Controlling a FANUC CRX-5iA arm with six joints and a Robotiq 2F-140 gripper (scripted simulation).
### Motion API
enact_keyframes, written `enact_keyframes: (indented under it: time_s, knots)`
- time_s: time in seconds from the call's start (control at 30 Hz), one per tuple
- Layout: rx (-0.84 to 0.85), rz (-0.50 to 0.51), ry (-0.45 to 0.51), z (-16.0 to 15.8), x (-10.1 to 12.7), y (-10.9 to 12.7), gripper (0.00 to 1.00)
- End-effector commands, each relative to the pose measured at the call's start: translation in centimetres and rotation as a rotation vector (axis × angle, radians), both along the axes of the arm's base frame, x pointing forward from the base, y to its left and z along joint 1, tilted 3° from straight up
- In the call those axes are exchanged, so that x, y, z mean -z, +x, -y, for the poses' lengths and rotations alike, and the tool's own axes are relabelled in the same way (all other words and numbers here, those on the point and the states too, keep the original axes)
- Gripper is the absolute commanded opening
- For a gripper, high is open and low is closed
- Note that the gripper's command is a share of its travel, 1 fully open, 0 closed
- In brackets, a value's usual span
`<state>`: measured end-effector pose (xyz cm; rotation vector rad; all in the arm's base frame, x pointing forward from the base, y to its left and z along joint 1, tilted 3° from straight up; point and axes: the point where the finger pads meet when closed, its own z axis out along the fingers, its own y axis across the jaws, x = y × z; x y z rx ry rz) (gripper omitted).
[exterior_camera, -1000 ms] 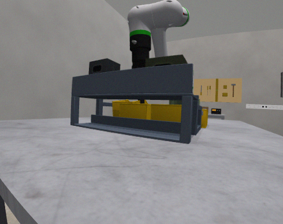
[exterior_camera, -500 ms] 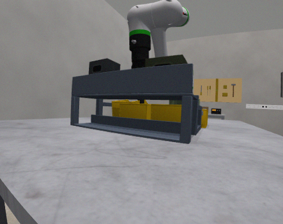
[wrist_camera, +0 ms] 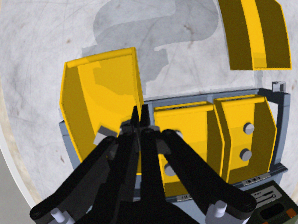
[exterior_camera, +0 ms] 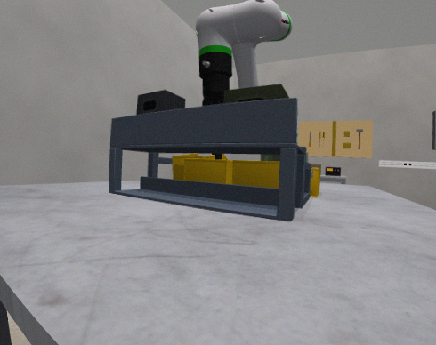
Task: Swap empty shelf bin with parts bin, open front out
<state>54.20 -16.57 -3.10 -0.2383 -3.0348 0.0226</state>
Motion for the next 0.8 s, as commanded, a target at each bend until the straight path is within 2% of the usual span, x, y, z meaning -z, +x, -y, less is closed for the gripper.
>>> enact_keyframes:
  time_s: [0.0,0.77]
  knots:
    - [0.0,0.002,-0.001,0.03,-0.1,0.07,0.1]
    - [0.0,0.002,-0.001,0.05,0.57,0.1,0.1]
